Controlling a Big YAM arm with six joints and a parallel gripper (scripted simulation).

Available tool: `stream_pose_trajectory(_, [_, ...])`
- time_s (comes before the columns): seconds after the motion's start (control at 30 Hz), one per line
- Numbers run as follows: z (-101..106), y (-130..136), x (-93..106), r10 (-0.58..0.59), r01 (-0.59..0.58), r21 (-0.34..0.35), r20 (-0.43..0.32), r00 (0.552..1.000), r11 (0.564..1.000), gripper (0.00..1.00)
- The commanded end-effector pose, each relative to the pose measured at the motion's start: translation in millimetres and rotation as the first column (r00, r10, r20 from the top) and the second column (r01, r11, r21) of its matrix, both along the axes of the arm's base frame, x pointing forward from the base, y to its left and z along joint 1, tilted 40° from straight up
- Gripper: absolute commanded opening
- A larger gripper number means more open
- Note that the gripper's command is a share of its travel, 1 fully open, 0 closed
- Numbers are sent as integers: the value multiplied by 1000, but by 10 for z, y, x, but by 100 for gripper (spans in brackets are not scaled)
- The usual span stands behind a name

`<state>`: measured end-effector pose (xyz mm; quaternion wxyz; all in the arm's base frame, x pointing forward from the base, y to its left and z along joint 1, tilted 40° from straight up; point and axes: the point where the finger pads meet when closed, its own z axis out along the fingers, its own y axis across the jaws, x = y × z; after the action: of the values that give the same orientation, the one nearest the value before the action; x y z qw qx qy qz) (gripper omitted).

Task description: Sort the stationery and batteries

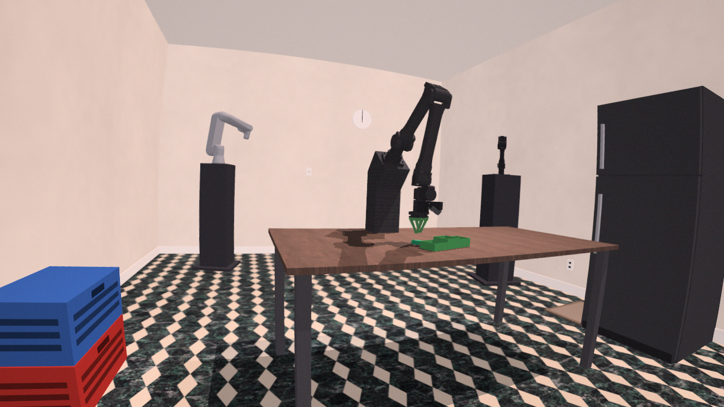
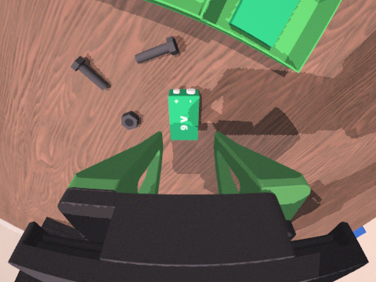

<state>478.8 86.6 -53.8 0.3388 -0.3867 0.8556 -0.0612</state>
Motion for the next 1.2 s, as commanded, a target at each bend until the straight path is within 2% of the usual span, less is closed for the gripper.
stream_pose_trajectory(0.0, [-159,80,40,7,-7,2,-5,1000,1000,41])
stream_pose_trajectory(0.13, [-283,91,141,0,0,5,-6,1000,1000,41])
stream_pose_trajectory(0.33, [-360,125,198,3,-3,3,-18,1000,1000,41])
stream_pose_trajectory(0.37, [-346,130,196,4,-4,2,-22,1000,1000,41])
stream_pose_trajectory(0.4, [-230,138,245,4,-4,6,-1,1000,1000,41])
stream_pose_trajectory(0.47, [-368,121,232,1,-1,3,-14,1000,1000,41])
stream_pose_trajectory(0.77, [-450,149,275,4,-4,5,-6,1000,1000,41])
stream_pose_trajectory(0.8, [-503,114,186,2,-2,0,-28,1000,1000,41])
stream_pose_trajectory(0.83, [-419,87,230,2,-2,-1,-12,1000,1000,41])
stream_pose_trajectory(1.17, [-313,154,316,3,-3,6,3,1000,1000,41])
